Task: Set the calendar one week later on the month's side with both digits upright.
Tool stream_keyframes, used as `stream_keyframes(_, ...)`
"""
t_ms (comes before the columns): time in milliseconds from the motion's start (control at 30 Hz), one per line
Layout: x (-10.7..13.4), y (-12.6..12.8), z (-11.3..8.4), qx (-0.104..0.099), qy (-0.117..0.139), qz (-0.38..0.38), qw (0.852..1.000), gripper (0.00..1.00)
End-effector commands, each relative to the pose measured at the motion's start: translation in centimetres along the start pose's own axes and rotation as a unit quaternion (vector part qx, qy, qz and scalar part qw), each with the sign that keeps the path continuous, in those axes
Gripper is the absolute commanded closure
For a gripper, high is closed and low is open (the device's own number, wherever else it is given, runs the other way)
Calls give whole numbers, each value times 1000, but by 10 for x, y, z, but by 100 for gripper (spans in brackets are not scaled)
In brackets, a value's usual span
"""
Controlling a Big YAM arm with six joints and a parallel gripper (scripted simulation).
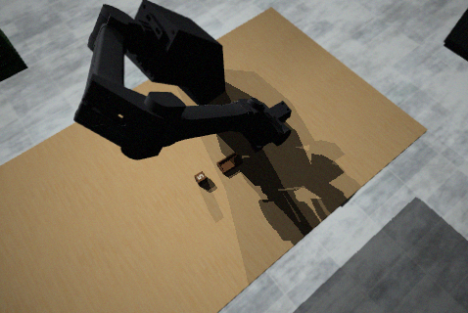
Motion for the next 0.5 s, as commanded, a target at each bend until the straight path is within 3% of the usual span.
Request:
stream_keyframes(0, -1, -5, 2, 6, -1, 0, 1000, 75)
stream_keyframes(467, -1, -6, 2, 7, -1, 1, 1000, 75)
Point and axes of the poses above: the point where the finger pads meet when closed, its own z axis out along the fingers, its own y axis across the jaws, x = y × z, the point moved 2 cm from there along -z, back along the fingers, and after that the axes turned 7 degrees about -z, right-handed, at the moved point
